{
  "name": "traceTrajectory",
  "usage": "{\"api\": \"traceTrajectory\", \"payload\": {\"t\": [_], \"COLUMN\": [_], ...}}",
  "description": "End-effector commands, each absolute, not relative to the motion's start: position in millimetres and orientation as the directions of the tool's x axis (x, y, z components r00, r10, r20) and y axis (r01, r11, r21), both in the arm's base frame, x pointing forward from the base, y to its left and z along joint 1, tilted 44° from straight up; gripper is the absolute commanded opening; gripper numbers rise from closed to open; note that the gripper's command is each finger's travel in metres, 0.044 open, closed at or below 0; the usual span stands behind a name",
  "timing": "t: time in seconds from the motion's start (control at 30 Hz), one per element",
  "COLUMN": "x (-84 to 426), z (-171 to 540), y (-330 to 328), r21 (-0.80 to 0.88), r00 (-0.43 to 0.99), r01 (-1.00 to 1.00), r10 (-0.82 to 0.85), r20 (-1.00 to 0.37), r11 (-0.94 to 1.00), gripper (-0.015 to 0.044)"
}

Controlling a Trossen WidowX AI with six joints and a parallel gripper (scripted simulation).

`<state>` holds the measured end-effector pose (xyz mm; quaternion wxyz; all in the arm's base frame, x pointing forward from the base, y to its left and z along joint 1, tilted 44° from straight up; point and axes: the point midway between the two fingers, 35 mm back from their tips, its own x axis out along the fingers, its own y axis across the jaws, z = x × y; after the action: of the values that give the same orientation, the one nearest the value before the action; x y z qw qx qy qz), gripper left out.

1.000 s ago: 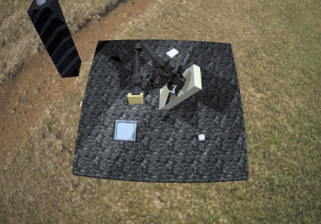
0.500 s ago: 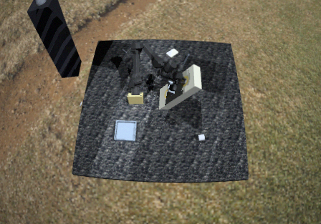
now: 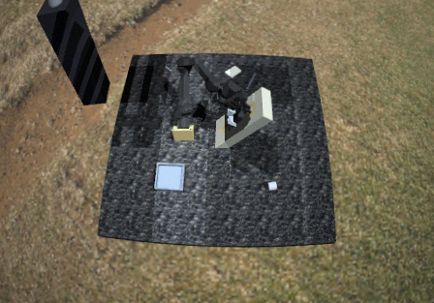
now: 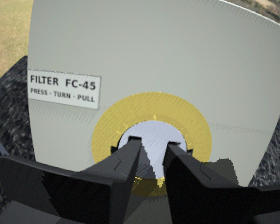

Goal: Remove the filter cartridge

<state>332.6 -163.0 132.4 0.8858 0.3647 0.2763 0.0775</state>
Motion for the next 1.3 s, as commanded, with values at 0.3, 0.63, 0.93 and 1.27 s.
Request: {"api": "traceTrajectory", "payload": {"t": [0.3,0.63,0.93,1.27], "x": [335,295,272,263], "z": [131,149,163,151], "y": [-162,-181,-187,-175], "r21": [0.536,0.566,0.588,0.588], "r00": [0.829,0.823,0.829,0.828], "r01": [-0.055,-0.026,-0.013,-0.013], "r10": [0.338,0.339,0.338,0.338], "r20": [-0.445,-0.455,-0.446,-0.447], "r11": [0.842,0.824,0.809,0.809], "gripper": [0.0000,0.0000,0.0000,0.0000]}}
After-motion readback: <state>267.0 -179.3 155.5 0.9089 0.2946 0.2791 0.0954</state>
